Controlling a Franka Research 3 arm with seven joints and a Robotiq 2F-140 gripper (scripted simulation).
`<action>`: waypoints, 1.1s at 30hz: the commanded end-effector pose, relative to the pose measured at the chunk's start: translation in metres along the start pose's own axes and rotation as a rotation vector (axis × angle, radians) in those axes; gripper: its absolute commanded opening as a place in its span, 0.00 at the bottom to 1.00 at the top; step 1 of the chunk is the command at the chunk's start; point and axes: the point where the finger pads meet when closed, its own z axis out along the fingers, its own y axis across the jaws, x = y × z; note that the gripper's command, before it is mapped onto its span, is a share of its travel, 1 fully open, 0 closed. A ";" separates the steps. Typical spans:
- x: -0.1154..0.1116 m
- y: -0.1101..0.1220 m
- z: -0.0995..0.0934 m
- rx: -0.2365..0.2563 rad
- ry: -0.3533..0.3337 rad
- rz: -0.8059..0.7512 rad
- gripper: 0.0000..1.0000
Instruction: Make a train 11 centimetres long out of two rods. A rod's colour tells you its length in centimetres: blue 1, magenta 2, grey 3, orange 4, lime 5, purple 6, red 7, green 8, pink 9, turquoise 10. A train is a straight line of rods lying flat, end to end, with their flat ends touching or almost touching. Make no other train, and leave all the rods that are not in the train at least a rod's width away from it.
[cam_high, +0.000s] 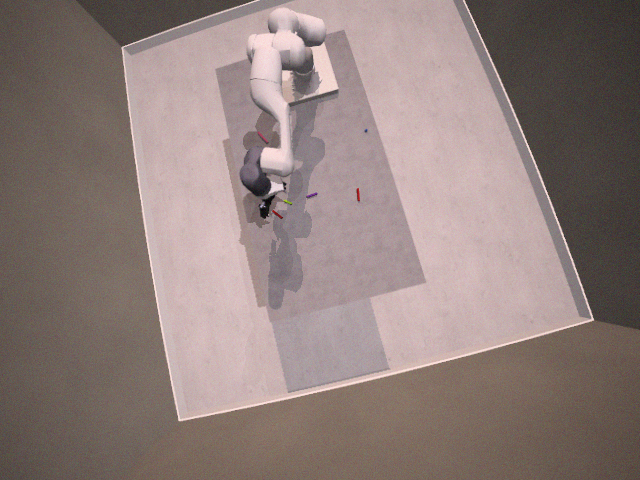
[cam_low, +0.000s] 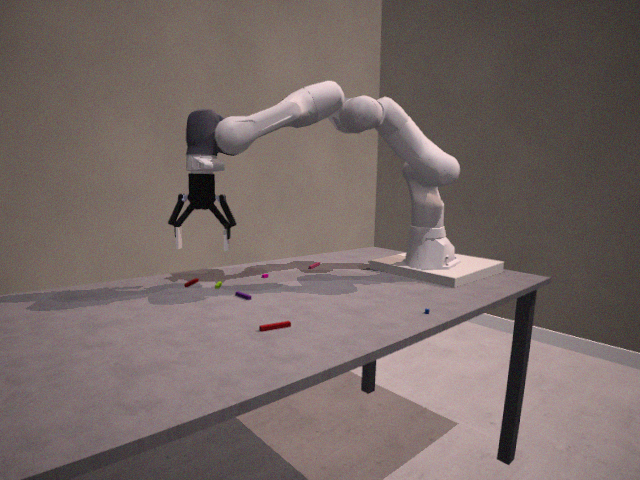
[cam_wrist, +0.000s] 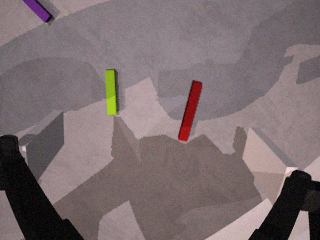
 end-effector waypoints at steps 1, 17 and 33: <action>-0.001 -0.001 0.001 0.002 -0.002 0.005 1.00; 0.007 -0.010 0.005 0.004 -0.005 0.340 1.00; 0.013 -0.016 0.009 0.004 -0.007 0.599 1.00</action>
